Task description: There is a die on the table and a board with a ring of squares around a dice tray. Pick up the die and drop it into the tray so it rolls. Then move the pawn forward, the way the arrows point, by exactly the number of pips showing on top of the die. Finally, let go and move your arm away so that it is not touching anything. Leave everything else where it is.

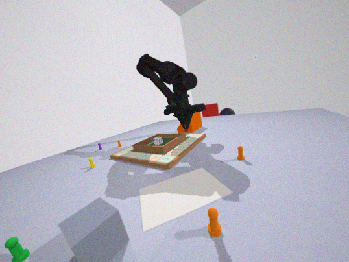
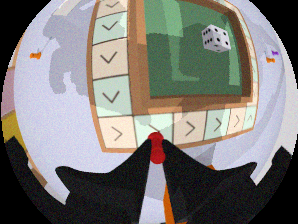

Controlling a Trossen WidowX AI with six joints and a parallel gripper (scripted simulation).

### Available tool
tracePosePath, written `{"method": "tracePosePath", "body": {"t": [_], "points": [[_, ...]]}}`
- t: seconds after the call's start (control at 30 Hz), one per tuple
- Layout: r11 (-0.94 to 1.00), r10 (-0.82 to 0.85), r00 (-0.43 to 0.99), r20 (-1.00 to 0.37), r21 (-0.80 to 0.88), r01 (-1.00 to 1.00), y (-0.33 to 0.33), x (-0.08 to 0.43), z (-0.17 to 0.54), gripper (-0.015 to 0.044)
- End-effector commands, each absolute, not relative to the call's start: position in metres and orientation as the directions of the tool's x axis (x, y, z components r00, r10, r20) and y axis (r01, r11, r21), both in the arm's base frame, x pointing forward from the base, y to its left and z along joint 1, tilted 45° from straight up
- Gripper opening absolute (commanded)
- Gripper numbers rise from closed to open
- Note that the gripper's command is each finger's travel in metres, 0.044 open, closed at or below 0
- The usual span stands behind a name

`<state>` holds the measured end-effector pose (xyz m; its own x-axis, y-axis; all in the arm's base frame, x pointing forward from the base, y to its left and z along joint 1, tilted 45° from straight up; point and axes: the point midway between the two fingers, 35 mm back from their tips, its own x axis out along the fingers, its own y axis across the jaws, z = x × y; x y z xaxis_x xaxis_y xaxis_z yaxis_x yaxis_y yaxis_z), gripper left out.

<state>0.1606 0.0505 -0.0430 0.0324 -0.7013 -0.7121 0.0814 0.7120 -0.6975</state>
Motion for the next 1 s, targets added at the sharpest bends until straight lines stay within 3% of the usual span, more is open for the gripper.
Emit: {"method": "tracePosePath", "body": {"t": [0.0,0.5,0.97], "points": [[0.721,-0.692,0.034,-0.721,-0.687,0.091,0.07,0.164,-0.028,0.0],[0.717,-0.695,0.032,-0.718,-0.691,0.091,0.12,0.152,0.034,0.0],[0.742,-0.669,0.032,-0.743,-0.665,0.078,0.082,0.173,0.054,0.0]]}}
